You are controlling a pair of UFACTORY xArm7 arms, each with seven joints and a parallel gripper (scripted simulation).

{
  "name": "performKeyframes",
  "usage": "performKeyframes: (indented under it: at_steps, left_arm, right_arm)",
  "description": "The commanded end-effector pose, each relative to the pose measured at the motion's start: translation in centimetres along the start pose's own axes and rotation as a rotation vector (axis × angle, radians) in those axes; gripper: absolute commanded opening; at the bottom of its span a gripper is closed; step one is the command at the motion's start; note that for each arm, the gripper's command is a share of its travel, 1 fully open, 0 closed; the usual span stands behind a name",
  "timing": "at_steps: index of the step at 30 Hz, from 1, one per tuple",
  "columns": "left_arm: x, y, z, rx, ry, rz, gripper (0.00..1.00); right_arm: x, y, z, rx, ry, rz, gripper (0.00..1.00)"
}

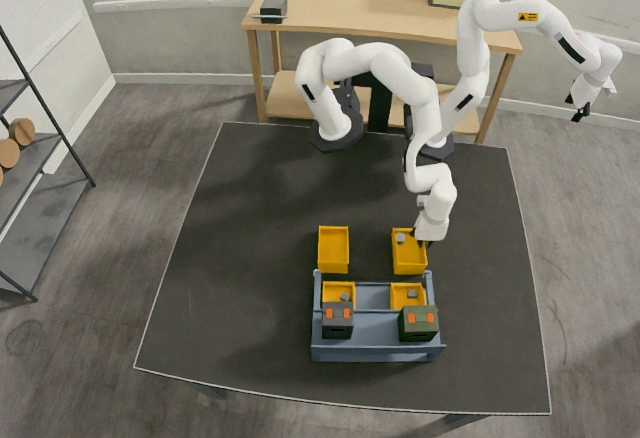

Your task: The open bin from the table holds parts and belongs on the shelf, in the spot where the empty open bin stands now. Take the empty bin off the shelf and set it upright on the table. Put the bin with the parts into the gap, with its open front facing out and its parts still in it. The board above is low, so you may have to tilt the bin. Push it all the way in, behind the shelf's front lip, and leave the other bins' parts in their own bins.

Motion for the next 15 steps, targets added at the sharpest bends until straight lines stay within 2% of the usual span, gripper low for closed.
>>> performKeyframes:
  at_steps: [1, 15]
  left_arm:
    - [0.2, -0.1, 0.0, 0.001, 0.001, 0.004, 1.0]
    - [0.2, -0.1, 0.0, 0.001, 0.001, 0.004, 1.0]
  right_arm:
    - [-0.3, 0.2, 0.2, 0.0, 0.004, -0.005, 0.27]
    - [-2.1, 0.2, 0.2, 0.0, 0.004, -0.005, 0.27]
Point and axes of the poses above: on each arm, the point where the finger pads meet when closed, its own x axis back along the fingers, its own z axis across the jaws, y = z × x, the point moved 5 cm from there along x, back along the fingers, and after that the axes turned 3 degrees about x, right-handed, at the moved point
